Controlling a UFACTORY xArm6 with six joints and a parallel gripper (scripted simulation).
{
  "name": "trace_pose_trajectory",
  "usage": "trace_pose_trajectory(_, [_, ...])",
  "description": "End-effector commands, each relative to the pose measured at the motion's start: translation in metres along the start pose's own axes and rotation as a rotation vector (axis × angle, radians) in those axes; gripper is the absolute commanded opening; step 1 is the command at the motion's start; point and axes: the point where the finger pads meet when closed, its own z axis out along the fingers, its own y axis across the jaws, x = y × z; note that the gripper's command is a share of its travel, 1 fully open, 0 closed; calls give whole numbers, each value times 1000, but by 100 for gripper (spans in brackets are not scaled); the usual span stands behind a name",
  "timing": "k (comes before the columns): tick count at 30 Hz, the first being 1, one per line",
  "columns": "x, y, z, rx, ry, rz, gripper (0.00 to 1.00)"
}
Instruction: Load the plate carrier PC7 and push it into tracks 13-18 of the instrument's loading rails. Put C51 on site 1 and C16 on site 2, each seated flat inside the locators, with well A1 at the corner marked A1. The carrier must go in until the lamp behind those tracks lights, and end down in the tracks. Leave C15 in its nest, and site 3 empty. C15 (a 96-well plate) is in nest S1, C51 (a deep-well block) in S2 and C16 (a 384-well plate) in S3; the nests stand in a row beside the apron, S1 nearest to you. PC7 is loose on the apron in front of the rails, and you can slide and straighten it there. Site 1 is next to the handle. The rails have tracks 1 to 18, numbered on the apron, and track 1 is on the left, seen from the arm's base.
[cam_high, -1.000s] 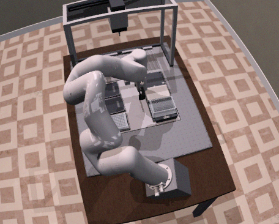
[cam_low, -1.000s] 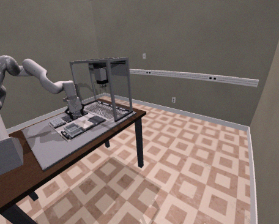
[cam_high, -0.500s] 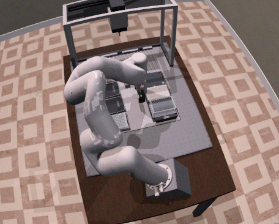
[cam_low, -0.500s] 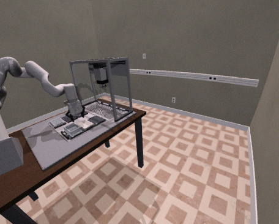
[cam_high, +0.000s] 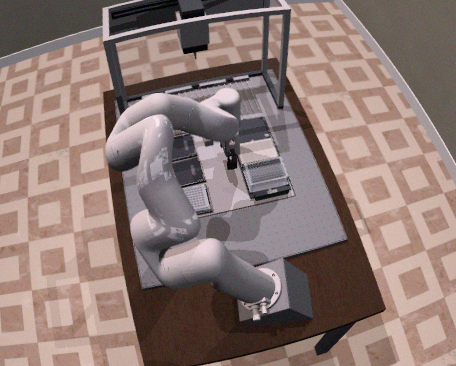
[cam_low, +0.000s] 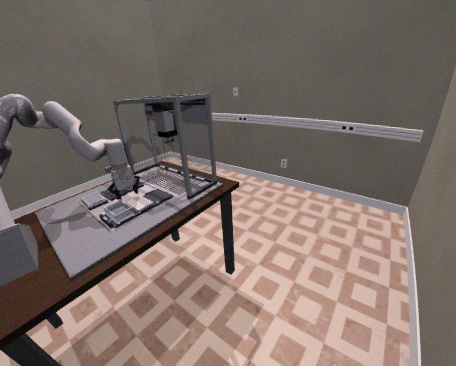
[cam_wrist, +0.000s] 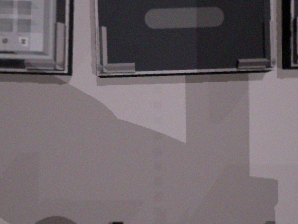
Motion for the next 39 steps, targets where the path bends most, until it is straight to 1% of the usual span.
trace_pose_trajectory(1, [0, 1, -1, -3, -1, -1, 100])
trace_pose_trajectory(32, [0, 1, 18, -3, -1, -1, 100])
trace_pose_trajectory(39, [0, 1, 19, -3, -1, -1, 100])
